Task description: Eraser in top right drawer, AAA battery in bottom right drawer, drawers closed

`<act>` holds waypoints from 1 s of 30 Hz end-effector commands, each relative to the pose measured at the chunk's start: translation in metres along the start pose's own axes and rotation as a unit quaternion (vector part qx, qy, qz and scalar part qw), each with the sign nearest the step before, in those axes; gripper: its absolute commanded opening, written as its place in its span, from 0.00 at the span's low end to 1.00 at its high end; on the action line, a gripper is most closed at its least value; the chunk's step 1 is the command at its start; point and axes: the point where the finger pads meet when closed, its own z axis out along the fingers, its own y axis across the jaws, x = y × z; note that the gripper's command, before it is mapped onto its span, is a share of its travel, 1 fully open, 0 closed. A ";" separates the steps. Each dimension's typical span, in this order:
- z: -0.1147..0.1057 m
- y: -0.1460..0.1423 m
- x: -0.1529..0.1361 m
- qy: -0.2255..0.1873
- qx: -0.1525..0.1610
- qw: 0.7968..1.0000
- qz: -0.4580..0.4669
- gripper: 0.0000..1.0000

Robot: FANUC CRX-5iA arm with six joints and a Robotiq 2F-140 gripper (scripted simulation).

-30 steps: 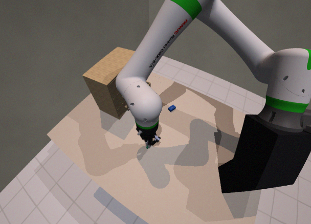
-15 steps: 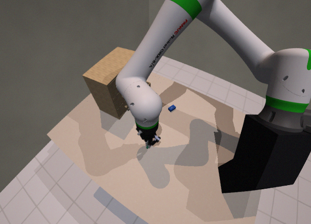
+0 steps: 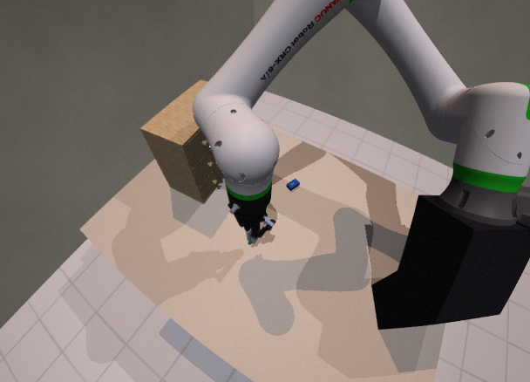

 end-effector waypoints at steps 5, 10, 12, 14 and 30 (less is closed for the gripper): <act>-0.017 -0.001 0.001 0.001 0.000 1.000 0.000 0.03; -0.016 -0.014 0.029 -0.003 -0.004 0.996 0.090 0.03; -0.015 -0.024 0.050 -0.005 -0.007 0.988 0.155 0.03; -0.015 -0.024 0.050 -0.005 -0.007 0.988 0.155 0.03; -0.013 -0.060 0.174 -0.005 -0.010 0.875 0.484 0.03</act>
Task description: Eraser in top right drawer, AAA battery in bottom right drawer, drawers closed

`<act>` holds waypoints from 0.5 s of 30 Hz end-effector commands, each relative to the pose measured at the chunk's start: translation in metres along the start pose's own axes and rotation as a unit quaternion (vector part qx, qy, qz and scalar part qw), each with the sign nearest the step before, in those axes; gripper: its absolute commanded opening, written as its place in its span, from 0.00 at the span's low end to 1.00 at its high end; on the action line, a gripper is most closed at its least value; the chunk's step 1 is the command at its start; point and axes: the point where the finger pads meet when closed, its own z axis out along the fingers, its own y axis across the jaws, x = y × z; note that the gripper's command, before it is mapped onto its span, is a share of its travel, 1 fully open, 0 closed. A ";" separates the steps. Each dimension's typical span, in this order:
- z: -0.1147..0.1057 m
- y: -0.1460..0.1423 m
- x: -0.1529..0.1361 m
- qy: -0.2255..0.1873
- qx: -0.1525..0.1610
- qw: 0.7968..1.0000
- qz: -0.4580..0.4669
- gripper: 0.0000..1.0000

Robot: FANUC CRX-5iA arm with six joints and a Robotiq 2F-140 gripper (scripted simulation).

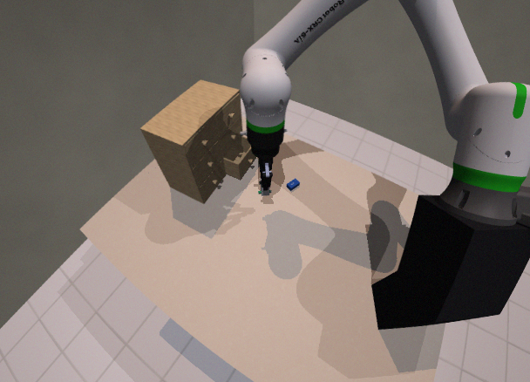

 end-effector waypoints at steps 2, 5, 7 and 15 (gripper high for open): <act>-0.002 -0.044 0.023 -0.005 0.005 0.991 0.131 0.03; -0.002 -0.044 0.023 -0.005 0.005 0.991 0.131 0.03; -0.004 -0.066 0.037 -0.006 0.008 0.981 0.195 0.03; -0.006 -0.095 0.058 -0.007 0.013 0.960 0.281 0.03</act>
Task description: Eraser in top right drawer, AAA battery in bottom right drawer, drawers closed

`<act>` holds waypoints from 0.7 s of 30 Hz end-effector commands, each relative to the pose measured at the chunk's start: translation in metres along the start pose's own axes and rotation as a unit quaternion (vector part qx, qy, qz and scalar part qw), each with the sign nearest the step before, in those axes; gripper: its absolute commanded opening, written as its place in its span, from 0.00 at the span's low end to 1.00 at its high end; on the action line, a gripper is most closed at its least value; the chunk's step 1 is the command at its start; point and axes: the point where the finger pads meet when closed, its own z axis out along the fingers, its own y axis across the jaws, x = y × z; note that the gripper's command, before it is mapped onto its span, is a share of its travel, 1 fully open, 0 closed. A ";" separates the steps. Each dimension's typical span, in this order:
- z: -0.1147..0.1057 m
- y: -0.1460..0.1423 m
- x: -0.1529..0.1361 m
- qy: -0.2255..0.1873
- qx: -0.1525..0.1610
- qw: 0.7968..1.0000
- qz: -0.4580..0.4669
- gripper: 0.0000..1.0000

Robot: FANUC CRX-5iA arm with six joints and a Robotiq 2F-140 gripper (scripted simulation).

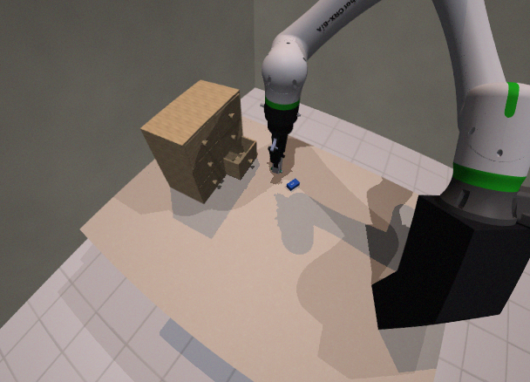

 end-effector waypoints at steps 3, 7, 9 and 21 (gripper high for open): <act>-0.001 -0.010 0.001 -0.002 0.002 1.000 0.026 0.03; -0.004 -0.010 0.001 -0.002 0.002 1.000 0.026 0.03; -0.009 -0.010 0.001 -0.002 0.002 1.000 0.026 0.03; -0.028 -0.010 0.001 -0.002 0.002 1.000 0.026 0.03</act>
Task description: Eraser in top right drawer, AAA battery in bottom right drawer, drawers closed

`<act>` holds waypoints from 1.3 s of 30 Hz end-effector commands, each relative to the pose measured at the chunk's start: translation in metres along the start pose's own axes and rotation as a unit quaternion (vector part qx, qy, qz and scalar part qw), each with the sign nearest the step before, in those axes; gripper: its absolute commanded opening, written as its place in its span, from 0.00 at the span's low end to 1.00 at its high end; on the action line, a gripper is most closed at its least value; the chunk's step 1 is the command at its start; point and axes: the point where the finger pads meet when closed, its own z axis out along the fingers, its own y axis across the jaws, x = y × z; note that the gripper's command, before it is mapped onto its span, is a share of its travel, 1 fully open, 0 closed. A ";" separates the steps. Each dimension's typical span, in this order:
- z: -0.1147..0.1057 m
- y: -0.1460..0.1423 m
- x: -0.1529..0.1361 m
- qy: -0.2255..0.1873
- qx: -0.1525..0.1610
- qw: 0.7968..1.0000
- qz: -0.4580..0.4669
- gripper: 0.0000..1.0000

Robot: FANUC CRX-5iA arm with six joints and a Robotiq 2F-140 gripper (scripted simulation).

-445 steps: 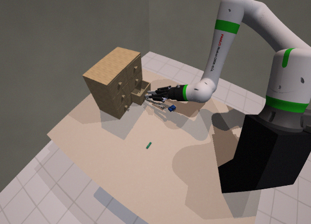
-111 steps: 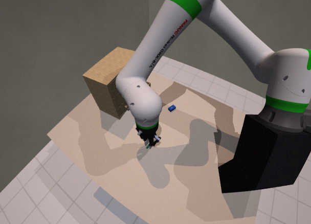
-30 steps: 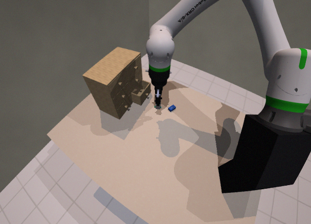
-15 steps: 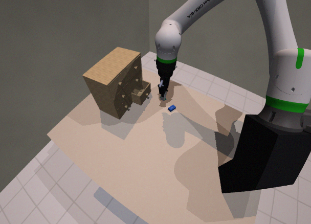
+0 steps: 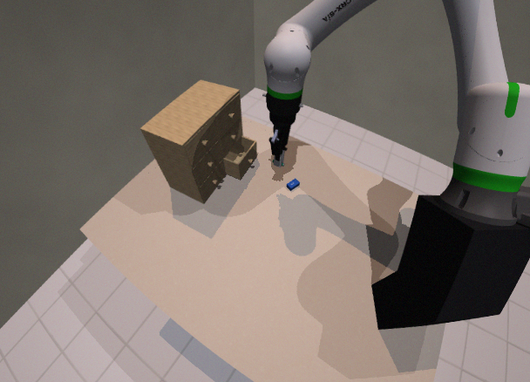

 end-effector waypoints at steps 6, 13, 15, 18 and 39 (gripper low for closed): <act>-0.001 0.000 0.000 -0.001 0.000 1.000 0.000 0.03; -0.001 0.000 0.000 -0.012 0.000 1.000 0.000 0.03; 0.000 0.000 0.000 -0.015 0.000 1.000 0.000 0.03; 0.000 0.000 0.001 -0.022 0.000 1.000 0.000 0.03; 0.004 0.000 0.007 -0.166 0.000 0.986 0.000 0.03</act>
